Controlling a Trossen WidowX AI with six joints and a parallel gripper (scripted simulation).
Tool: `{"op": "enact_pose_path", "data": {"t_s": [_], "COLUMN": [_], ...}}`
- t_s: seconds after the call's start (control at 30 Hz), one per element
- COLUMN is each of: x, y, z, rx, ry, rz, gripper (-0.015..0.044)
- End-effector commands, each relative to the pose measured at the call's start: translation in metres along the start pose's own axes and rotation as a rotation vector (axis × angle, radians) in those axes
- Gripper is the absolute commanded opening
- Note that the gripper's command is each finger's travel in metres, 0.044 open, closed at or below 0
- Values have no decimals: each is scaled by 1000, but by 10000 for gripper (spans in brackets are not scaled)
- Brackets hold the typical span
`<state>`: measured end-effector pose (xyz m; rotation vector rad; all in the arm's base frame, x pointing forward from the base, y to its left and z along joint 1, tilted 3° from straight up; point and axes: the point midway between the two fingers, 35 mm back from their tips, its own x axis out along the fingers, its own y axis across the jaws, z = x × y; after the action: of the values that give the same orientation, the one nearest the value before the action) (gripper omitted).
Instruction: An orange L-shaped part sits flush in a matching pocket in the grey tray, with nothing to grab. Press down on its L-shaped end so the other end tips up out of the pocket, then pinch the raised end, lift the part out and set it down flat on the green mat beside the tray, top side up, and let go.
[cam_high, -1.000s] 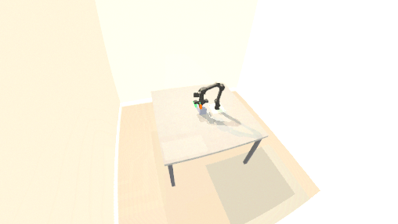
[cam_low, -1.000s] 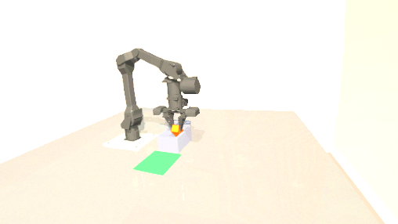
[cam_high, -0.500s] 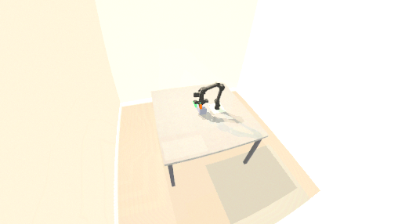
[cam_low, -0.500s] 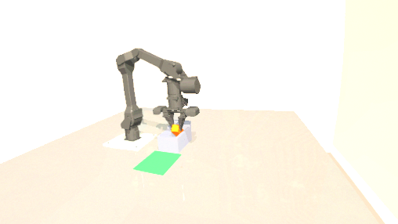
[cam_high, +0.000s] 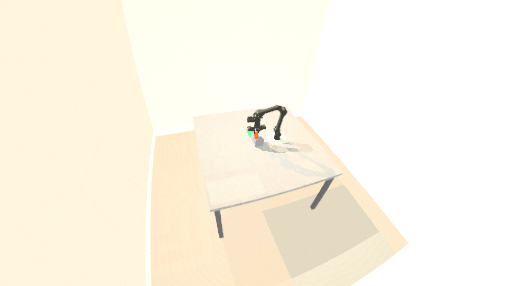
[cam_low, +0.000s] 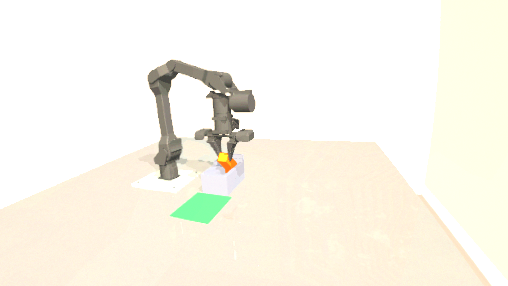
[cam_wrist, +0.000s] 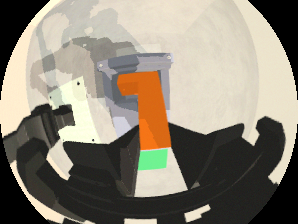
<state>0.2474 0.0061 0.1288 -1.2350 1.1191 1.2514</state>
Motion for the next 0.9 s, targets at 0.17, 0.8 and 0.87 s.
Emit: {"op": "enact_pose_path", "data": {"t_s": [0.17,0.8,0.87], "x": [-13,-44,-47], "y": [0,0,0], "z": [0,0,0], "rx": [-2,-1,-1], "ry": [-1,-1,-1], "rz": [1,1,1], "gripper": [0,0,0]}}
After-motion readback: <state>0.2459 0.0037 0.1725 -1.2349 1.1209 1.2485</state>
